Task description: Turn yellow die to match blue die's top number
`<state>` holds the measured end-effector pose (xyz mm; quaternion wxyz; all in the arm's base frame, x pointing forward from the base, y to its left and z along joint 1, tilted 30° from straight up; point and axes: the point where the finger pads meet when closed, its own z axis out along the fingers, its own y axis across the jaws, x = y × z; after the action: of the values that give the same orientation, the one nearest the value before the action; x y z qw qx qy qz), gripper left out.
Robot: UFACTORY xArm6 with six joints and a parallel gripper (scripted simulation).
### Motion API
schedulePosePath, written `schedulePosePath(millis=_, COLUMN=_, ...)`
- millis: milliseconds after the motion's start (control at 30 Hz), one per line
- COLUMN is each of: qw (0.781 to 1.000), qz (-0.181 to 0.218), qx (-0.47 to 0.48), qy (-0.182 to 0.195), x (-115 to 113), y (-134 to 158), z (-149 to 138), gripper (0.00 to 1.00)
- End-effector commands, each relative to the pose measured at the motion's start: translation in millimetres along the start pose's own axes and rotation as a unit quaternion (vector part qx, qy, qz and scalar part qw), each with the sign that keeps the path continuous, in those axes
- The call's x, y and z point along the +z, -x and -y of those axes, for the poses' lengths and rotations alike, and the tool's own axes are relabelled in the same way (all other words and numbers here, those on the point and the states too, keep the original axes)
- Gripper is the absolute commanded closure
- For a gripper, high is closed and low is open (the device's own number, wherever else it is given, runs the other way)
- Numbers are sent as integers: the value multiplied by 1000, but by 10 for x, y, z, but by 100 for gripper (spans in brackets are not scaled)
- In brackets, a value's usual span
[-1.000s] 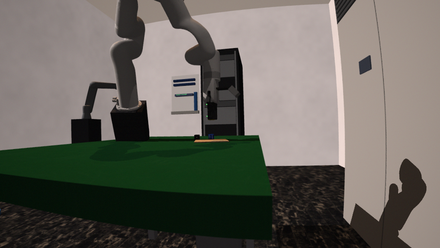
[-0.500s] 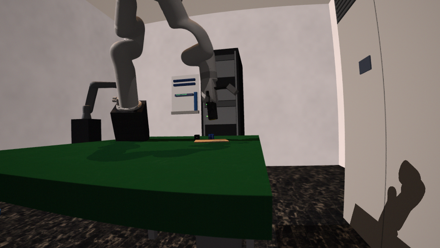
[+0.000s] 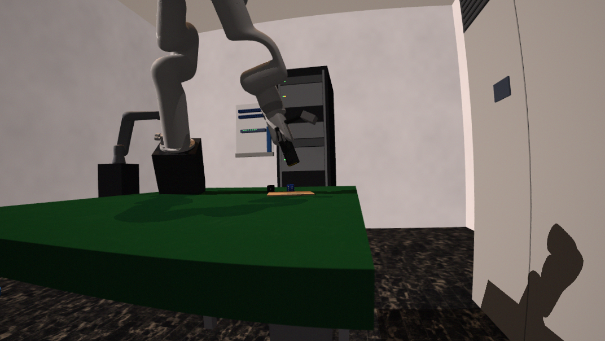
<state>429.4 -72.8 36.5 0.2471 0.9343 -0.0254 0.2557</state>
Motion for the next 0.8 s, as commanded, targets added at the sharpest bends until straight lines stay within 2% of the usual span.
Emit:
schedulePosePath(millis=0, qw=997, qz=-80, qx=6, qy=4, x=-10, y=-4, z=-5, gripper=79)
schedulePosePath(millis=267, qw=984, qz=-178, qx=5, qy=6, x=-3, y=27, z=-14, gripper=79)
schedulePosePath(millis=367, qw=984, qz=-179, qx=5, qy=6, x=-3, y=27, z=-14, gripper=79)
schedulePosePath(millis=433, qw=973, qz=-230, qx=6, qy=4, x=-11, y=35, z=-6, gripper=79)
schedulePosePath(millis=500, qw=969, qz=-248, qx=5, qy=7, x=-3, y=41, z=-16, gripper=79)
schedulePosePath(millis=600, qw=955, qz=-297, qx=5, qy=5, x=-14, y=47, z=-8, gripper=79)
schedulePosePath(millis=767, qw=942, qz=-337, qx=5, qy=7, x=-12, y=52, z=-13, gripper=79)
